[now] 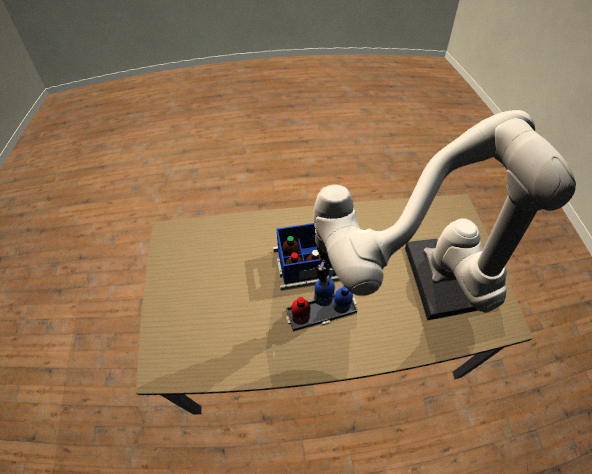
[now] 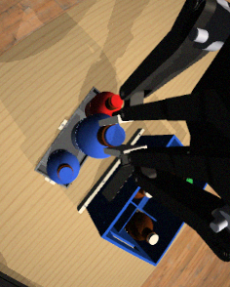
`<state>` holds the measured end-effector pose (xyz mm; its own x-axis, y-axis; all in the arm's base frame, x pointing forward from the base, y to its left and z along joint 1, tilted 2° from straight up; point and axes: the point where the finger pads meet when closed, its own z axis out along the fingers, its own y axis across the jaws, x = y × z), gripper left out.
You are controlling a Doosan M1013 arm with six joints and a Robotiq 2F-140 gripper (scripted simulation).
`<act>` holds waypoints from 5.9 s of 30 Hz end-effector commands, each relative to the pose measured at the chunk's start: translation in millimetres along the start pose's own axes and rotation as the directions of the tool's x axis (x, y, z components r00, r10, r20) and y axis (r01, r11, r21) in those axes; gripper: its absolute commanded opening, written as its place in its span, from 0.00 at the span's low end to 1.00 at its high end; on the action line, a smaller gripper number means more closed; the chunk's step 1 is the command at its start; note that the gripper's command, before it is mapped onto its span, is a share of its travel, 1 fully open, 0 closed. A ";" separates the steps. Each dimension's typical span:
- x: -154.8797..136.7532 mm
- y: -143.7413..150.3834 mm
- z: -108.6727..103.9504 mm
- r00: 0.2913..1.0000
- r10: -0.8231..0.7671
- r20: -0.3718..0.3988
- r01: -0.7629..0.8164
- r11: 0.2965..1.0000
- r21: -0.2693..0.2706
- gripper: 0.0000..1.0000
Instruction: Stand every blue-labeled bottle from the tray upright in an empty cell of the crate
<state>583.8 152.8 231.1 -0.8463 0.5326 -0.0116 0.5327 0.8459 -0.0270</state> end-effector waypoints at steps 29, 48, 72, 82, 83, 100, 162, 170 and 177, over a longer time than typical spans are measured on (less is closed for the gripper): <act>0.0 0.0 -0.5 1.000 0.000 0.000 0.000 1.000 0.000 0.00; 0.0 0.0 -1.3 1.000 0.000 0.000 0.000 1.000 0.000 0.00; 0.0 0.0 -19.2 1.000 0.000 0.000 0.000 1.000 0.000 0.00; 0.0 0.0 -30.0 1.000 0.000 0.000 0.000 1.000 0.000 0.00; 0.0 0.0 -30.0 1.000 0.000 0.000 0.000 1.000 0.000 0.00; 0.0 0.0 -40.0 1.000 0.000 0.000 0.000 1.000 0.000 0.00; 0.0 -0.1 -54.0 1.000 0.000 0.000 0.000 1.000 0.000 0.00; 0.0 -0.1 -60.0 1.000 0.000 0.000 0.000 1.000 0.000 0.00; 0.0 -0.1 -62.6 1.000 0.000 0.000 0.000 1.000 0.000 0.00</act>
<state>584.1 154.6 293.4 -0.8463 0.5326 -0.0116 0.5327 0.8459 -0.0270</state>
